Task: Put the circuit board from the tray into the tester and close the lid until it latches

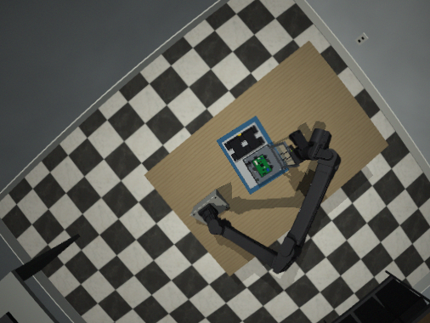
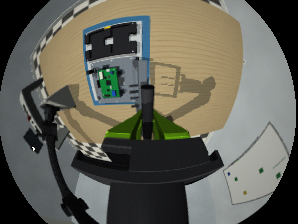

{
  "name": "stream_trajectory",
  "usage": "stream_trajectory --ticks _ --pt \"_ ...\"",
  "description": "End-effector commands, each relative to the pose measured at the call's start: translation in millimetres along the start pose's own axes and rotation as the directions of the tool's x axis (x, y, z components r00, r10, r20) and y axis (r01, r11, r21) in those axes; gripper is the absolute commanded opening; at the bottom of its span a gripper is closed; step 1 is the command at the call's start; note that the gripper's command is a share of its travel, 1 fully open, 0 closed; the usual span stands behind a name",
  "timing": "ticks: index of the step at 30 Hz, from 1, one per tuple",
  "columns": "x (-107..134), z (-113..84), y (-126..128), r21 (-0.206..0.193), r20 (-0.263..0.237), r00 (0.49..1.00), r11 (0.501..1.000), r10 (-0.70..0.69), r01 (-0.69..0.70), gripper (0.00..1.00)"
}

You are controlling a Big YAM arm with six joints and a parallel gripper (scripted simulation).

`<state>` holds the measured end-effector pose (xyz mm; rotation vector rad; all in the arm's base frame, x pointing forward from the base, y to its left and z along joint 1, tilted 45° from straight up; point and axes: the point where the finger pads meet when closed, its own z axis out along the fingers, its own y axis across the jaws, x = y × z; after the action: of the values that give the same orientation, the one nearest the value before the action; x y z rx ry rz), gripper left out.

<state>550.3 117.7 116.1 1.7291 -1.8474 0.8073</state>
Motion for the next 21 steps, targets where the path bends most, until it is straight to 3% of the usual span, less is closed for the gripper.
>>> stream_trajectory --ticks 1,21 --pt "-0.1 -24.4 14.4 0.016 0.014 1.0 1.0 -0.001 0.001 0.0" --pt "-0.1 -25.3 33.4 0.015 0.014 1.0 1.0 -0.001 0.001 0.0"
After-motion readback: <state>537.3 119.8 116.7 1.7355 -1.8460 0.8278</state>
